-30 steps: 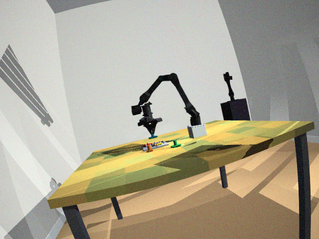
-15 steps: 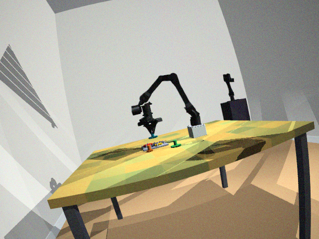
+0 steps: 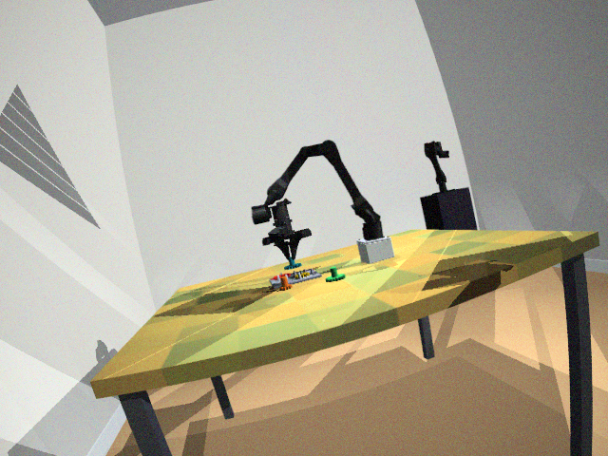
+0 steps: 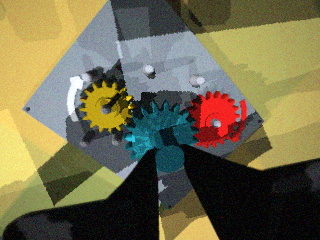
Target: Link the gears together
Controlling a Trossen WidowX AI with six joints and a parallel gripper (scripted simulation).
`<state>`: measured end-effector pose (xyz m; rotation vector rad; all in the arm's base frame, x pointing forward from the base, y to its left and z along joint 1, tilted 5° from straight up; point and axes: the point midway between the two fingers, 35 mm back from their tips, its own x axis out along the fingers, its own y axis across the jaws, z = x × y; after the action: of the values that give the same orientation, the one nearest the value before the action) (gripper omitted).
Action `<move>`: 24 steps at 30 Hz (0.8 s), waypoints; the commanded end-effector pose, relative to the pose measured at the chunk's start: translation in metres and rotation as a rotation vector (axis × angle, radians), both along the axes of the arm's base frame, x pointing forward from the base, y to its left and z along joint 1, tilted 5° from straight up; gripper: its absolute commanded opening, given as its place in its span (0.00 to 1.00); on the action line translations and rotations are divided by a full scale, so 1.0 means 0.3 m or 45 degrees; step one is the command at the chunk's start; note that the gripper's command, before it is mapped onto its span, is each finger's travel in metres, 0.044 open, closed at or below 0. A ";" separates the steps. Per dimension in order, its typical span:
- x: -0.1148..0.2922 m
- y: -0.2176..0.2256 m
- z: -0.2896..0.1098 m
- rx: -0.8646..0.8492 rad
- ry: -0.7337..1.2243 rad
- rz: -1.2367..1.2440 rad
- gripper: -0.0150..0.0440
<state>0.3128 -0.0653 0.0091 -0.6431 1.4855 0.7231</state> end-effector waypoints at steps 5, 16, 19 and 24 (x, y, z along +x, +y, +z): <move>-0.001 -0.001 -0.038 -0.004 0.004 -0.037 0.25; -0.006 0.003 -0.087 -0.014 0.012 -0.260 0.25; -0.007 0.002 -0.085 -0.017 0.014 -0.332 0.25; -0.005 0.000 -0.090 -0.017 0.014 -0.331 0.25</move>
<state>0.3109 -0.0646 -0.0169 -0.4446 1.5499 0.5202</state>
